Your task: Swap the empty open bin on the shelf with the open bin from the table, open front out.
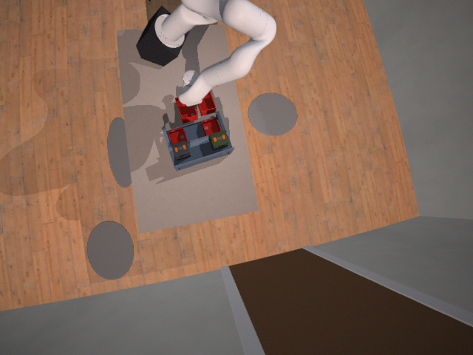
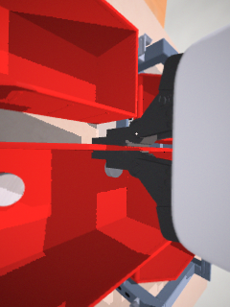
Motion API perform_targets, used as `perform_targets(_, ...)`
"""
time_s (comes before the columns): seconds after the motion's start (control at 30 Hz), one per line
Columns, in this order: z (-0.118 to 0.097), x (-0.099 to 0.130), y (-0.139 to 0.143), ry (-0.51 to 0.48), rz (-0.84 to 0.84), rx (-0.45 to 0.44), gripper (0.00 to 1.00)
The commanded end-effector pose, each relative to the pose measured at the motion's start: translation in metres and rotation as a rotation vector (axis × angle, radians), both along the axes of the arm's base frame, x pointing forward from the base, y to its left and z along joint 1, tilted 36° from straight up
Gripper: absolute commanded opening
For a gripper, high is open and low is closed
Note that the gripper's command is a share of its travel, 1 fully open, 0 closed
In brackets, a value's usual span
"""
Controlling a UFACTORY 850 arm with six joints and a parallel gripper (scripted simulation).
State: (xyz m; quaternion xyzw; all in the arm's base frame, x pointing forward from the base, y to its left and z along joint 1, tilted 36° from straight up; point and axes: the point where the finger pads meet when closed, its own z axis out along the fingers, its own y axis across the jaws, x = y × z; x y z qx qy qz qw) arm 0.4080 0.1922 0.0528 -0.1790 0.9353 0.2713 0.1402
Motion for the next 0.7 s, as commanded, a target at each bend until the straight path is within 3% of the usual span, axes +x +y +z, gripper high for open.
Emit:
perform_targets(0.0, 0.0004, 0.0007, -0.0001, -0.001, 0.000, 0.000, 0.00)
perform_targets(0.4, 0.0027, 0.0017, -0.0007, 0.033, 0.020, -0.017, 0.00)
perform_targets(0.67, 0.0083, 0.0044, -0.0027, 0.116, 0.067, -0.061, 0.00)
